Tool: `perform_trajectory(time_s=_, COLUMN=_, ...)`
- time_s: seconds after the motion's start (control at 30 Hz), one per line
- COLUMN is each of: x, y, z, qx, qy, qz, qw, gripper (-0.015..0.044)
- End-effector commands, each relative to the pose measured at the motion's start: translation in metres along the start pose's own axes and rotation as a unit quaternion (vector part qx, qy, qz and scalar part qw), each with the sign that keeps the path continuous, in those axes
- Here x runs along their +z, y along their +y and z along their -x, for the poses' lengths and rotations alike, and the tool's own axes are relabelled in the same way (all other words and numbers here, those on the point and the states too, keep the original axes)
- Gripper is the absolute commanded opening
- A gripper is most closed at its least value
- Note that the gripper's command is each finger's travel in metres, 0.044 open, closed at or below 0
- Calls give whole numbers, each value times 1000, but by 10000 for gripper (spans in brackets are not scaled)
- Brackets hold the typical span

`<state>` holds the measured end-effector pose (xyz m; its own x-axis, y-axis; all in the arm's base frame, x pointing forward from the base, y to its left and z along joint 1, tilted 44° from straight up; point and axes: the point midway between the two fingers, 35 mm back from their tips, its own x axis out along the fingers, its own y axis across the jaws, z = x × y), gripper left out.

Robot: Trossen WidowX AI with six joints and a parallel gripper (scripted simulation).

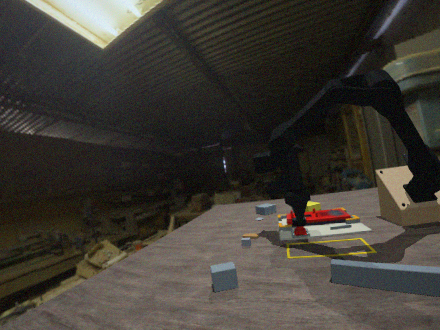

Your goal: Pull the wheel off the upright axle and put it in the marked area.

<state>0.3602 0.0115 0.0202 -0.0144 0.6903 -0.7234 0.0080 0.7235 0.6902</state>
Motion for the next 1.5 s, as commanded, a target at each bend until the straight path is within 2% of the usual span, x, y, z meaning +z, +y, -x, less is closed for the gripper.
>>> perform_trajectory(time_s=0.0, x=-2, y=-3, z=21, qx=-3, qy=-13, qz=-11, qw=1000, gripper=0)
perform_trajectory(time_s=0.9, x=-2, y=-3, z=30, qx=-3, qy=-14, qz=-12, qw=1000, gripper=0)
perform_trajectory(time_s=1.3, x=-5, y=-2, z=63, qx=-3, qy=-13, qz=-12, qw=1000, gripper=0)
perform_trajectory(time_s=1.47, x=-6, y=2, z=57, qx=0, qy=-13, qz=-16, qw=1000, gripper=0)
